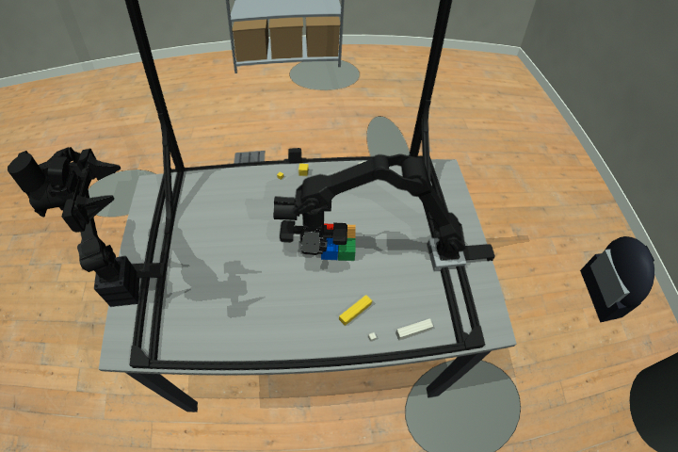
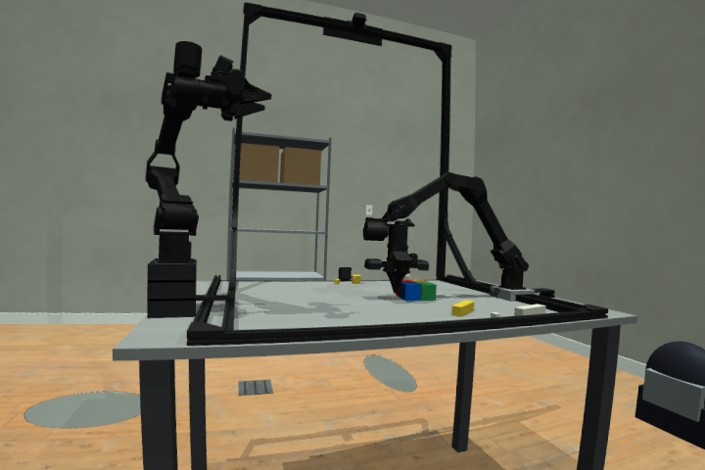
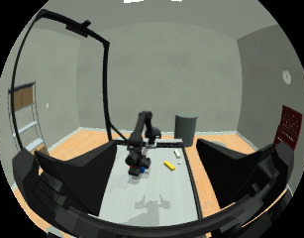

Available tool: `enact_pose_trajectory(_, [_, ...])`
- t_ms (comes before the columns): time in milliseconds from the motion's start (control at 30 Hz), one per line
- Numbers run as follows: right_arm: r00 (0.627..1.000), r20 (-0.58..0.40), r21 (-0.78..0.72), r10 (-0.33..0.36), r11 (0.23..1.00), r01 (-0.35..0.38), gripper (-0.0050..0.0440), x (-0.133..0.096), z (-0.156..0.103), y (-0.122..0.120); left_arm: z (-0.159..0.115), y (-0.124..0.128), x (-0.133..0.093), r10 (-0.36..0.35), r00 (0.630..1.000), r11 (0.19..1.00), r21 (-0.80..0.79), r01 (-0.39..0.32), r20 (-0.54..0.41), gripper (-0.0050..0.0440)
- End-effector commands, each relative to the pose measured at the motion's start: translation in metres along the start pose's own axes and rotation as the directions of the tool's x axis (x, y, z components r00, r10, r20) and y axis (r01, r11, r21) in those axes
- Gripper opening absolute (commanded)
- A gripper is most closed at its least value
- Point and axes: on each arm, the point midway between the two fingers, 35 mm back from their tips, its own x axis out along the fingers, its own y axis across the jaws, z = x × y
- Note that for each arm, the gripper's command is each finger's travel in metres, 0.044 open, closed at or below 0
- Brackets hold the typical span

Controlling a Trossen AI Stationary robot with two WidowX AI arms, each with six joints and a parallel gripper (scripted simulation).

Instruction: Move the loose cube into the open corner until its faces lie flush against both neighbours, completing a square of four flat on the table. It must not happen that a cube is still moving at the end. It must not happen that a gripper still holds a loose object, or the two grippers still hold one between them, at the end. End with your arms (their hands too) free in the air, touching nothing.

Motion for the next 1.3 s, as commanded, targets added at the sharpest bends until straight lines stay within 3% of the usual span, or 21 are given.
enact_pose_trajectory(0, [1.000, -0.001, 0.004, 0.003, 1.000, -0.003, 0.0400, -0.0001, -0.0003, 0.0004, 0.0008, 0.0026, -0.0007, -0.001, 1.000, 1.000, -0.005, 0.001, 0.006, 0.0000])
enact_pose_trajectory(1267, [1.000, -0.001, 0.004, 0.003, 1.000, -0.003, 0.0400, -0.0001, -0.0003, 0.0004, 0.0007, 0.0089, -0.0007, -0.001, 1.000, 1.000, -0.005, 0.001, 0.006, 0.0000])
